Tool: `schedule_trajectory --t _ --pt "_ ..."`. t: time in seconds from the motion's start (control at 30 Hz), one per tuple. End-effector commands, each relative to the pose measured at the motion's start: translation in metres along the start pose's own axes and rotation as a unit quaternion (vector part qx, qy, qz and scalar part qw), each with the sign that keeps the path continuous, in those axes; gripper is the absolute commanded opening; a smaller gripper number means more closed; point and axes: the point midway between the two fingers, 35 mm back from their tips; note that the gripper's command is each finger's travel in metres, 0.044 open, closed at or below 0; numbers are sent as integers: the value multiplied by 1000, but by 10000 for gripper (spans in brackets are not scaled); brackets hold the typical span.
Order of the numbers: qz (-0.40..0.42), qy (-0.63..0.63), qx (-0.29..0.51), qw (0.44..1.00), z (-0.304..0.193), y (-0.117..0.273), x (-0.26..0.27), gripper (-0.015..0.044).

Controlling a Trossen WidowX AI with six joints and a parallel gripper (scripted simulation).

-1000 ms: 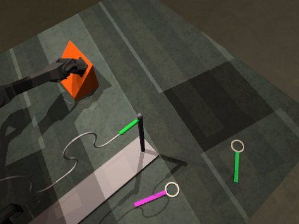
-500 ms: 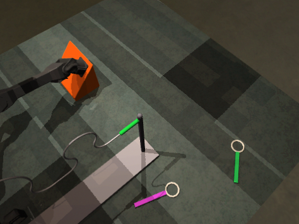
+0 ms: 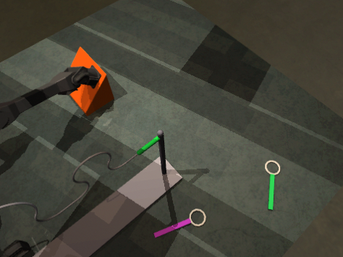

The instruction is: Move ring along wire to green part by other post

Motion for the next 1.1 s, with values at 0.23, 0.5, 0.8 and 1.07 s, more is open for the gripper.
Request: schedule_trajectory --t 0.23,0.5,0.8,1.07 --pt "0 0 0 1000 0 0 0 55" --pt "0 0 0 1000 0 0 0 -150" --pt "0 -1 0 1000 3 0 0 -150" --pt "2 -4 0 1000 15 0 1 -150"
Point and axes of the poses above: the point midway between the two fingers, 35 mm back from their tips, its own y axis back along the fingers, its own x axis across the jaws, z = x × y, and after that the axes turned 3 degrees about -y, right-handed
